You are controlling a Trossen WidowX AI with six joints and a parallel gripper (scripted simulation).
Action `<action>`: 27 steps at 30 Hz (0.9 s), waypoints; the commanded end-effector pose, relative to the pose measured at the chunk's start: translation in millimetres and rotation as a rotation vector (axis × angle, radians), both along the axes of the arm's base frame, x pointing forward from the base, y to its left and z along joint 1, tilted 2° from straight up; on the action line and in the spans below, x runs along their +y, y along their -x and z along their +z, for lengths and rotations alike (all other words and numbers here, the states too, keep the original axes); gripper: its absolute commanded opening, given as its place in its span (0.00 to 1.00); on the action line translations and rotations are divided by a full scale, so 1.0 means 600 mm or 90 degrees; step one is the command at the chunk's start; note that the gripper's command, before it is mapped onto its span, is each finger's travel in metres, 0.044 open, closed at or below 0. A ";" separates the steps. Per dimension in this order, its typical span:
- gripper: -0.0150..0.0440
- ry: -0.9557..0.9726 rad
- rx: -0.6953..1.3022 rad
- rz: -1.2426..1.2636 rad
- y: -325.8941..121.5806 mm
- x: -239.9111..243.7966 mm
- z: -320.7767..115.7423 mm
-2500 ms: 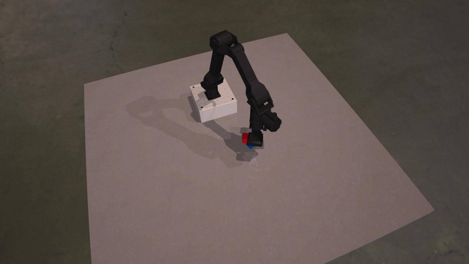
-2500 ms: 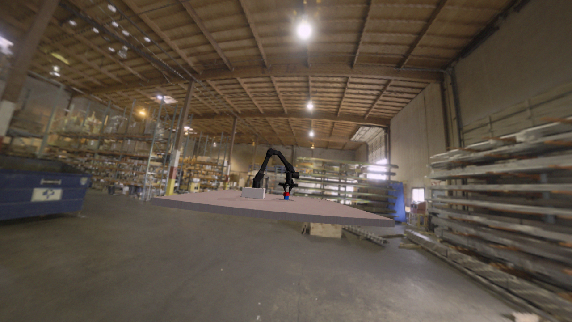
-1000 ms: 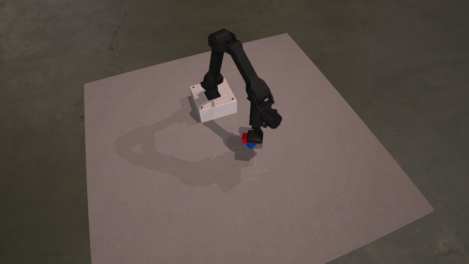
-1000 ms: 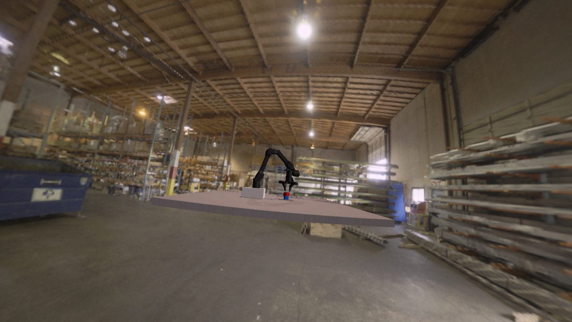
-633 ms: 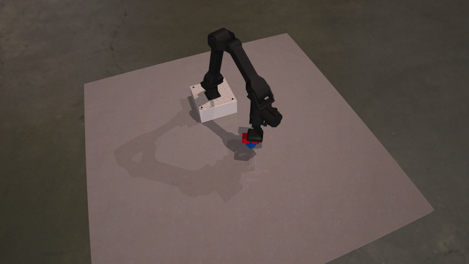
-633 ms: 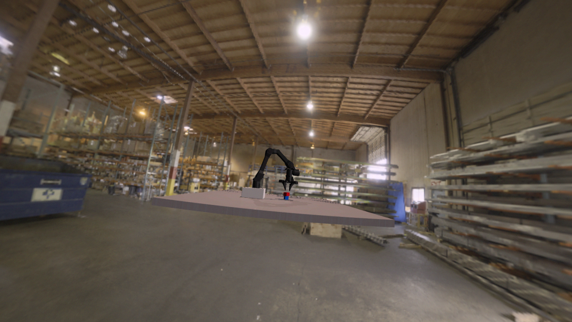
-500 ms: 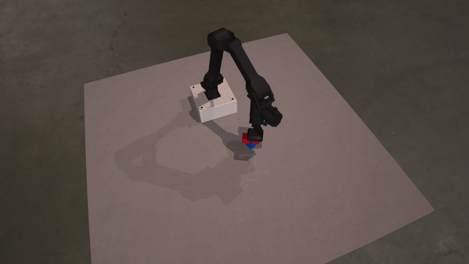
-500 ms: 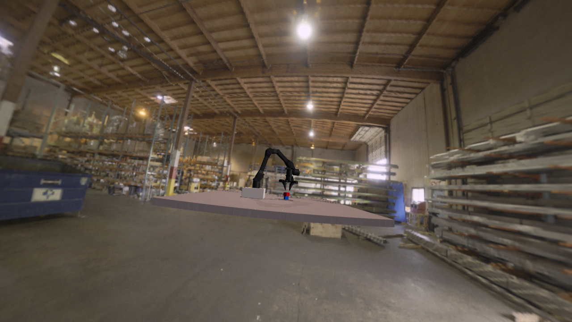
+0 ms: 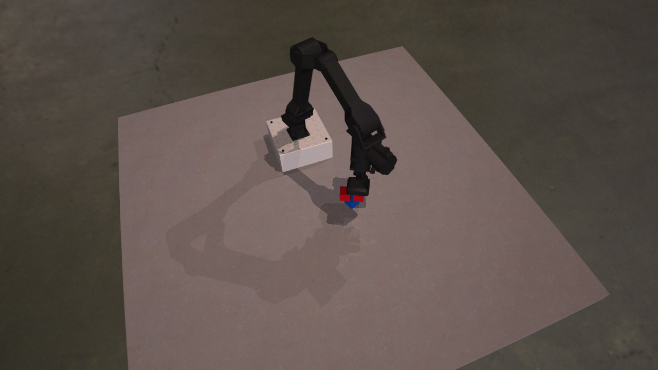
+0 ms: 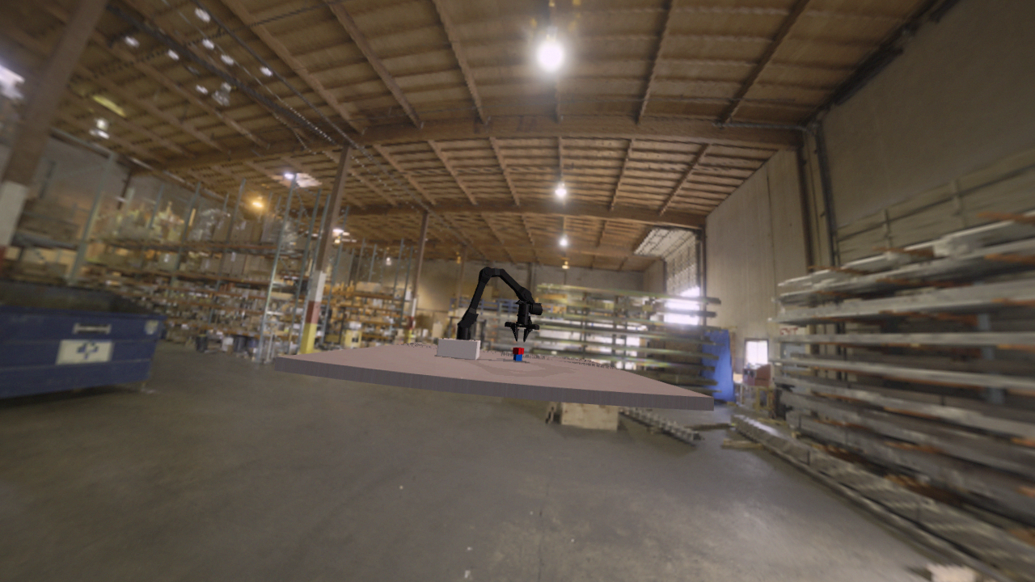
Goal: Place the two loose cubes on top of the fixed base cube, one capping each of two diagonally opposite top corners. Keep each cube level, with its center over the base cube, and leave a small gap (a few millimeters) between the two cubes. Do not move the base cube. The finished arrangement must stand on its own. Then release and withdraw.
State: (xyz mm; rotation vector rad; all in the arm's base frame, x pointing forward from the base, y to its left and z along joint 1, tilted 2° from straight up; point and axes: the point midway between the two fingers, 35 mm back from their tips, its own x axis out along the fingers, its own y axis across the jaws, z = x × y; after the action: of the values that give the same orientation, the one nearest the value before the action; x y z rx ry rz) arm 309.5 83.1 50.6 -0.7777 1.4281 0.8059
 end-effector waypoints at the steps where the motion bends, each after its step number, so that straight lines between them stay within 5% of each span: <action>1: 0.60 -0.002 -0.008 0.002 -0.003 0.001 0.013; 20: 0.60 -0.002 -0.008 0.002 -0.003 0.000 0.030; 27: 0.91 -0.001 -0.004 -0.001 -0.002 0.000 0.039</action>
State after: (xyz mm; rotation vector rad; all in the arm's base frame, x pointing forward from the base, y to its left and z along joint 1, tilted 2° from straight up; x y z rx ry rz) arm 309.4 82.8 69.0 -0.7763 1.4300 0.8060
